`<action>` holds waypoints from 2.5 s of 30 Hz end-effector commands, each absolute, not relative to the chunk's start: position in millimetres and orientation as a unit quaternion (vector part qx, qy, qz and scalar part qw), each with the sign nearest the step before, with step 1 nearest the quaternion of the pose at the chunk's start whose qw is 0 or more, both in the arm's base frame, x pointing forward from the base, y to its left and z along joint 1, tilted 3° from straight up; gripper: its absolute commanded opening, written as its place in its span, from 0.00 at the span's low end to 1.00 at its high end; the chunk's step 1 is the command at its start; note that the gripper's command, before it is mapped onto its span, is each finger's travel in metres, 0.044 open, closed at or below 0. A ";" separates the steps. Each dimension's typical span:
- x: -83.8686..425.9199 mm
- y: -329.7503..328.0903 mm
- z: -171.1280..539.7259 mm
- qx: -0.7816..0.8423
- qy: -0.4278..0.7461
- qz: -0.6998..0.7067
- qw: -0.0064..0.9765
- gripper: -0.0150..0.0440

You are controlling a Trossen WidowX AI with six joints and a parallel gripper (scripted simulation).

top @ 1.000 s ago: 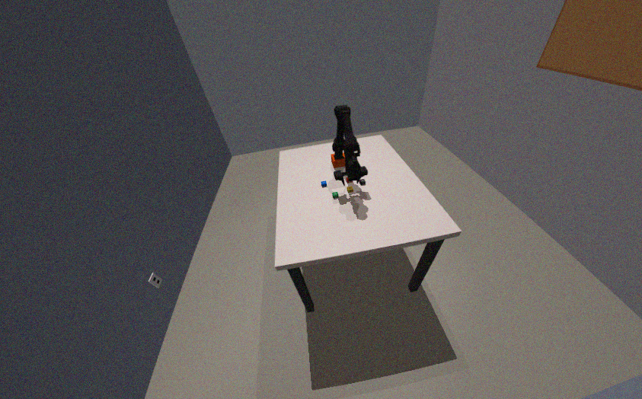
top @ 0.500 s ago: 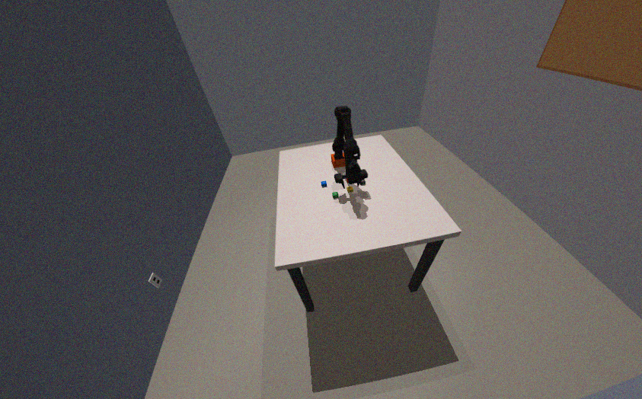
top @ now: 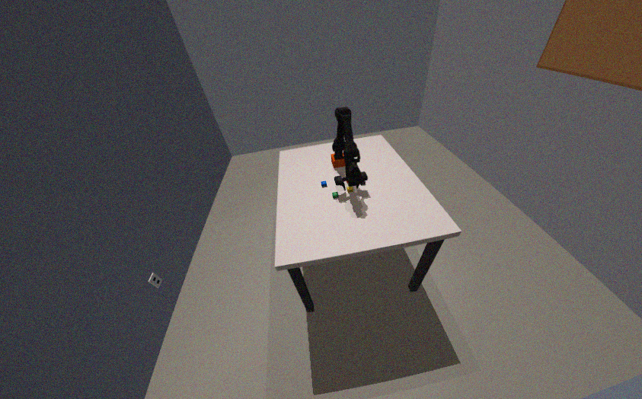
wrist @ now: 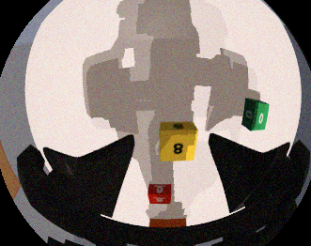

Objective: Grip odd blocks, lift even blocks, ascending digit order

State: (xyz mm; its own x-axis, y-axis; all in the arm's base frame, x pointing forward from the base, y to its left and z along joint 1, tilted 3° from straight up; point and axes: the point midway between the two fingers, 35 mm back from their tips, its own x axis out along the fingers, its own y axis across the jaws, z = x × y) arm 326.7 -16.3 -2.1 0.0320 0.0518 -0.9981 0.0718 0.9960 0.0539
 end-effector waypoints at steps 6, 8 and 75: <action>326.4 -16.3 -4.8 0.045 0.697 -0.008 0.716 0.46; 326.4 -16.3 -4.8 0.045 0.697 -0.008 0.716 0.46; 326.4 -16.3 -4.8 0.045 0.697 -0.008 0.716 0.93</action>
